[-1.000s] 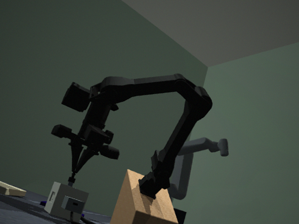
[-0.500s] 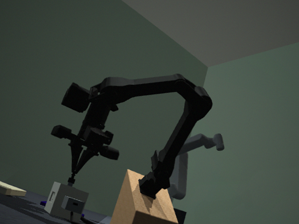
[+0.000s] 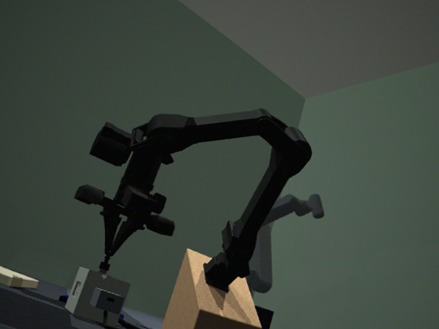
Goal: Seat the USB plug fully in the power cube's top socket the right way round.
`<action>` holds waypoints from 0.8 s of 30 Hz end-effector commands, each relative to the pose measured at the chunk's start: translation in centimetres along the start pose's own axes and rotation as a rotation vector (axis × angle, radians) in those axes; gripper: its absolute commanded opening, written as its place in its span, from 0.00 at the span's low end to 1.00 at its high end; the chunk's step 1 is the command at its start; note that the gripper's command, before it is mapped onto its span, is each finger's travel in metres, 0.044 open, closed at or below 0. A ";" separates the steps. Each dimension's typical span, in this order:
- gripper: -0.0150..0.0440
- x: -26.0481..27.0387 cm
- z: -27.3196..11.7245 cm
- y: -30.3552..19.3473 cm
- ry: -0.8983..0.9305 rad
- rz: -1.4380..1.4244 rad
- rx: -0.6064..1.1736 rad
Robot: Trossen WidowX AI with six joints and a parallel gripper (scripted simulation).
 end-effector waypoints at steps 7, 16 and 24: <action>0.25 0.0 0.2 0.0 0.000 0.006 0.001; 0.25 0.0 0.3 0.0 0.000 0.006 0.001; 0.25 0.0 0.4 0.0 0.000 0.006 0.001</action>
Point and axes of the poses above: the point midway between the two fingers, 35 mm back from their tips, its own z axis out along the fingers, its own x axis across the jaws, y = z × x, the point moved 5 cm from there along -z, back along the fingers, and after that the axes turned 14 degrees about z, right-handed, at the moved point
